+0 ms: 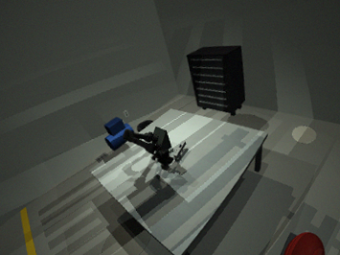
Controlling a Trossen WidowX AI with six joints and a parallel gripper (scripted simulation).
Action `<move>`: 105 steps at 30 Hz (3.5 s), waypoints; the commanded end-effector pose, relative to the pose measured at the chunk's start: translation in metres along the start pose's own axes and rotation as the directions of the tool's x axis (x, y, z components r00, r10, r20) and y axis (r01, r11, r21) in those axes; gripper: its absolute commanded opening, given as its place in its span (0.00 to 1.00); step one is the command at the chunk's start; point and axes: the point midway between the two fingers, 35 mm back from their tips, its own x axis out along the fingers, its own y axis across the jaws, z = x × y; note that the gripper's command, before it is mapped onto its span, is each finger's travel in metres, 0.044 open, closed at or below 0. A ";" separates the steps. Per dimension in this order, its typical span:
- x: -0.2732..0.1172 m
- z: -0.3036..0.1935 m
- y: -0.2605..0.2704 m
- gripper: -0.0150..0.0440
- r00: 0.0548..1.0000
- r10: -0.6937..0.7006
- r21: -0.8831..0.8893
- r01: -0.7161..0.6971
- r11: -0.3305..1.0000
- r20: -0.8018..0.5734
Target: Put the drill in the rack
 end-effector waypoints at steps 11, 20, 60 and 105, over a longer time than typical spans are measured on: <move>-0.002 -0.007 0.027 0.25 1.000 0.000 -0.005 0.000 1.000 0.001; -0.002 -0.008 0.042 0.25 1.000 0.001 -0.005 -0.001 1.000 0.001; 0.051 -0.009 0.041 0.25 1.000 0.001 -0.005 -0.001 1.000 -0.001; -0.123 -0.003 0.026 1.00 0.927 -0.360 0.023 0.365 0.931 -0.106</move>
